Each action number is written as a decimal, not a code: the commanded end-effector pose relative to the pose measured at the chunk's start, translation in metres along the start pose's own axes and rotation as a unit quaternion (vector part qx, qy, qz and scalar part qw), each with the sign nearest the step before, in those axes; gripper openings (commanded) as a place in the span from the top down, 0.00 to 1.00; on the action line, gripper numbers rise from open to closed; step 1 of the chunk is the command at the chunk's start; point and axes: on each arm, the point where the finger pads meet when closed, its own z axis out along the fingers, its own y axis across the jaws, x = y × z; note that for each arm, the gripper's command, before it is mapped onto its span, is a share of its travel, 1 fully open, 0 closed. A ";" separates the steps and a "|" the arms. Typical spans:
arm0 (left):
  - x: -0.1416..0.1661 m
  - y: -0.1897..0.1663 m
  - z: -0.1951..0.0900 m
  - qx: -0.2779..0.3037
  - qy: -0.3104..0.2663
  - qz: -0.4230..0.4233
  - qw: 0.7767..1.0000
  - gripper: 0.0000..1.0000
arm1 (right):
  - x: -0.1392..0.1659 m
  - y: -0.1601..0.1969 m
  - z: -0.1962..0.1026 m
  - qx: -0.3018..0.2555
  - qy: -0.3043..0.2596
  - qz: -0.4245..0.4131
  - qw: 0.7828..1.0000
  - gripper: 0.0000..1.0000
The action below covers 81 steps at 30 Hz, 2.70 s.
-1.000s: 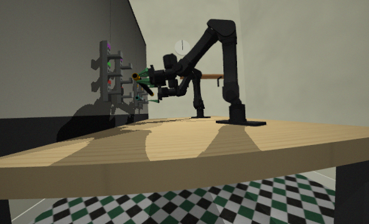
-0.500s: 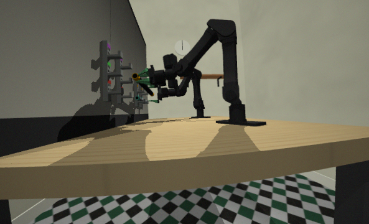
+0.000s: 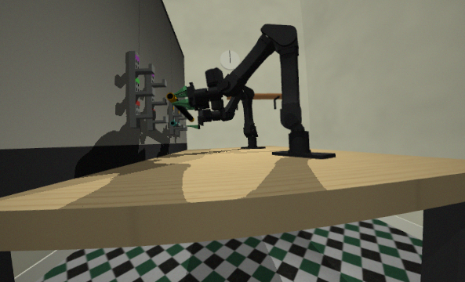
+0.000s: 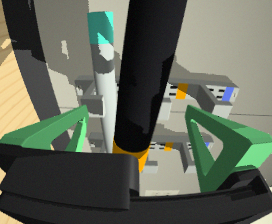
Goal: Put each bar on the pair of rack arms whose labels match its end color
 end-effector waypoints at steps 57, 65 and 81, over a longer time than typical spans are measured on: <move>0.004 0.068 -0.006 -0.061 0.002 -0.059 0.996 1.00 | 0.007 -0.018 -0.002 0.016 0.003 0.011 1.000 0.00; 0.004 0.066 -0.006 -0.061 0.003 -0.059 0.996 1.00 | 0.007 -0.015 -0.003 0.016 0.003 0.011 1.000 0.47; 0.003 0.060 -0.007 -0.061 0.003 -0.060 0.996 1.00 | 0.007 -0.012 -0.004 0.016 0.003 0.011 1.000 1.00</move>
